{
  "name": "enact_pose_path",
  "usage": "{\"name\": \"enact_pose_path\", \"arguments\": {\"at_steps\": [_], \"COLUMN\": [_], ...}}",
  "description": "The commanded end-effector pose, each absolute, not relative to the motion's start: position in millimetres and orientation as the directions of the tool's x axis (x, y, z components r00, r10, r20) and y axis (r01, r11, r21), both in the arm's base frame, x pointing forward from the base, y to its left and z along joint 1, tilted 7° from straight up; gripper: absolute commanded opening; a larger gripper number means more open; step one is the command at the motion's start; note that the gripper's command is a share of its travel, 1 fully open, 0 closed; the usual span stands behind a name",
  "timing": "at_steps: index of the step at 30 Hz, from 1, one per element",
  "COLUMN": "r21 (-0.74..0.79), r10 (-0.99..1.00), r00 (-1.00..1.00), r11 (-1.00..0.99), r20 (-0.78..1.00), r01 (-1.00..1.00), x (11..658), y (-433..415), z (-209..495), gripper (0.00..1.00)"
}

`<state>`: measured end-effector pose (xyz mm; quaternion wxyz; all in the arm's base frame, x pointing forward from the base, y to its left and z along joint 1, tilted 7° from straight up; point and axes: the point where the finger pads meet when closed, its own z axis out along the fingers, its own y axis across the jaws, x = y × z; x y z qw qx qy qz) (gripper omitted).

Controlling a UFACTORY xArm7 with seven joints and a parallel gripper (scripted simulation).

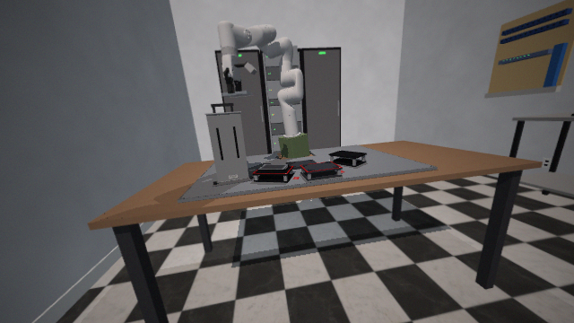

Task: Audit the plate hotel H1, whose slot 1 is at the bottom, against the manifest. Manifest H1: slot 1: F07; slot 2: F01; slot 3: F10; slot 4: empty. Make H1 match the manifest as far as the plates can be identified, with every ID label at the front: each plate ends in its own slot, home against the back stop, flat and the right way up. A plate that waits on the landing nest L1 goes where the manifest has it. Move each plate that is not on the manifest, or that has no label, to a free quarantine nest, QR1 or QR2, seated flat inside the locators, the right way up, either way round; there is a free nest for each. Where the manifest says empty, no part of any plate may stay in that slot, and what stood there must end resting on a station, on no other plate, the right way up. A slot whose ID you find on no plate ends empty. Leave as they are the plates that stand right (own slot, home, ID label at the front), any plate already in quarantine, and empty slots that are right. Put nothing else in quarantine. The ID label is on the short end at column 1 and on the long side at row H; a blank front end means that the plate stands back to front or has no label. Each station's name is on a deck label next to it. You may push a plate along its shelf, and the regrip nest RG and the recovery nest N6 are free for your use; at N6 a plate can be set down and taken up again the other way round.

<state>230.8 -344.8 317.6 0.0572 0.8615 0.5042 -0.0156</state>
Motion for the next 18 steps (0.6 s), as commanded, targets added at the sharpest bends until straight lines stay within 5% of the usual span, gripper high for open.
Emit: {"name": "enact_pose_path", "arguments": {"at_steps": [1, 10, 18], "r21": [0.082, 0.053, 0.053], "r10": [0.894, 0.98, 0.98], "r00": [0.439, 0.164, 0.164], "r11": [-0.433, -0.159, -0.159], "r20": [-0.089, -0.109, -0.108], "r01": [0.898, 0.986, 0.986], "x": [239, 279, 303], "y": [-342, -322, -303], "z": [319, 318, 317], "gripper": [0.0, 0.0, 0.0]}}
